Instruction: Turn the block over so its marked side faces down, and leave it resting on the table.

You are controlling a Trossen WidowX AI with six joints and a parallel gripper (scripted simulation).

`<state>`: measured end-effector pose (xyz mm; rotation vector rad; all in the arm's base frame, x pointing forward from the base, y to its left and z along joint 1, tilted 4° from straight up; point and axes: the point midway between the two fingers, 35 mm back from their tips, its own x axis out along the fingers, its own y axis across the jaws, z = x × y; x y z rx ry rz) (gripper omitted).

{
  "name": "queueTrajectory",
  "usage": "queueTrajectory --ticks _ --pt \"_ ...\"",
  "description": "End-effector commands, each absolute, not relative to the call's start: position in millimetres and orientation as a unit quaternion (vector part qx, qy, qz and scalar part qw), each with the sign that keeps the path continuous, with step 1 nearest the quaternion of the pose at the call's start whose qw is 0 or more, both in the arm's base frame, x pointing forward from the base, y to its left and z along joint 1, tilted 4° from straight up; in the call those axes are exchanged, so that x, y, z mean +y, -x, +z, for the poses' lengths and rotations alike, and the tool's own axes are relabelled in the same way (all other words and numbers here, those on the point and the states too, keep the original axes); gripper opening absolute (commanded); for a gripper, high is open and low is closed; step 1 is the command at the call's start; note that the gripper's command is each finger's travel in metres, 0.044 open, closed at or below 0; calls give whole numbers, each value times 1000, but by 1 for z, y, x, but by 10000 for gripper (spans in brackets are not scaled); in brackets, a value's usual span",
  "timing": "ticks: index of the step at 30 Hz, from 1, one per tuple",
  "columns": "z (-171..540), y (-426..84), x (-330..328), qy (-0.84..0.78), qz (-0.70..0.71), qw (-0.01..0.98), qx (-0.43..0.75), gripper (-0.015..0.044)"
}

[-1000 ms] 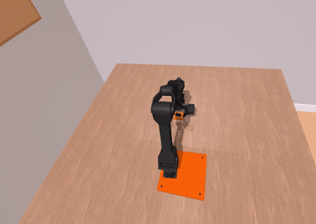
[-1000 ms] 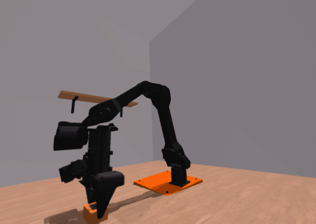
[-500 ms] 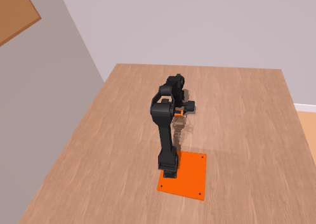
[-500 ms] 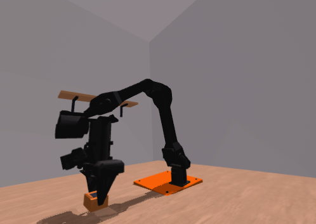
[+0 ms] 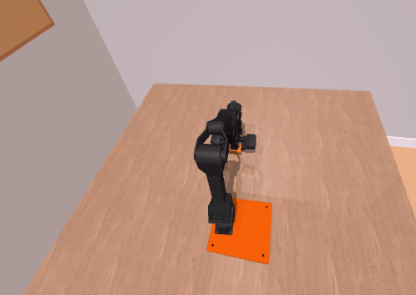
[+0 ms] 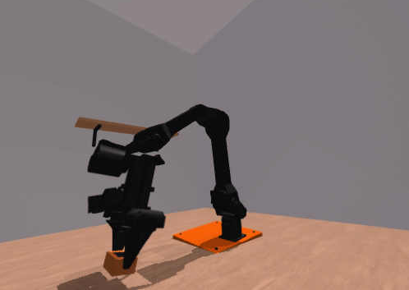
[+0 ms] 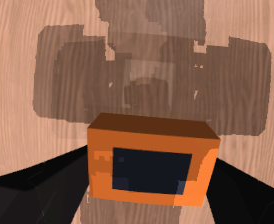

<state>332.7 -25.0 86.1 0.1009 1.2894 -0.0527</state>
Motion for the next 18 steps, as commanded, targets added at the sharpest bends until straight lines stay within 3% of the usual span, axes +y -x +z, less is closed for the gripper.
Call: queueTrajectory --ticks 1,18 --pt "85 -332 -25 -48 -29 820 569 0" --pt "84 -326 -24 -45 -35 891 451 0"
